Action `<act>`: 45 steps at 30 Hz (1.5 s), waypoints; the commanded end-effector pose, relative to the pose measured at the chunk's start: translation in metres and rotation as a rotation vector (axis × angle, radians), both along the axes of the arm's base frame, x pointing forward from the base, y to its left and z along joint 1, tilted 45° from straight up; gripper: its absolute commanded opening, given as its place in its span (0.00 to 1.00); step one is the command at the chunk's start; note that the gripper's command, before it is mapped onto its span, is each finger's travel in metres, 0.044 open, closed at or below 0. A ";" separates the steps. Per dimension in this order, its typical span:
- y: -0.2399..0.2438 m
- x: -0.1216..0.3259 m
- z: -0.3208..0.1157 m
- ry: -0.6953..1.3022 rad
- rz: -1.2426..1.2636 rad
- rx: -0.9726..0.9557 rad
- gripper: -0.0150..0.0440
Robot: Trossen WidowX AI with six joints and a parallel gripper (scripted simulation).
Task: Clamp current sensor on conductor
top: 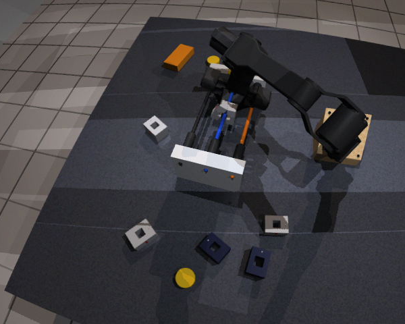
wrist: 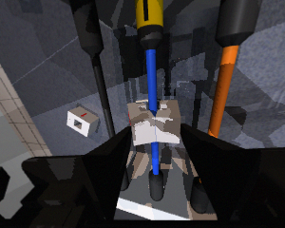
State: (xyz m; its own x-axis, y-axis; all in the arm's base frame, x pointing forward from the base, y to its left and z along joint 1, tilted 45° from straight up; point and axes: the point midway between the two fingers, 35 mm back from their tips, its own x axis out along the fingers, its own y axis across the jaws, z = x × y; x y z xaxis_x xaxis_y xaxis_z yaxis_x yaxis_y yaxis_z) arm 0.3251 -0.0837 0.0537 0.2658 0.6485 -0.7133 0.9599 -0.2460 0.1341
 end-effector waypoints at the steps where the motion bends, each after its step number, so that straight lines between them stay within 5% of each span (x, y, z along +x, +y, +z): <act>1: -0.001 0.000 0.001 -0.003 0.000 -0.002 0.25; 36: 0.000 0.015 -0.002 0.171 0.161 0.025 0.25; 45: 0.002 0.011 -0.003 0.150 0.128 0.029 0.65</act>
State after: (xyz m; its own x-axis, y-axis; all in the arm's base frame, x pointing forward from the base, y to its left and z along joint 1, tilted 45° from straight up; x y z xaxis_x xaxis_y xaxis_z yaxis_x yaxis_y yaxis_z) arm 0.3368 -0.0819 0.0507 0.0676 0.6893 -0.7213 0.9932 -0.1152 -0.0170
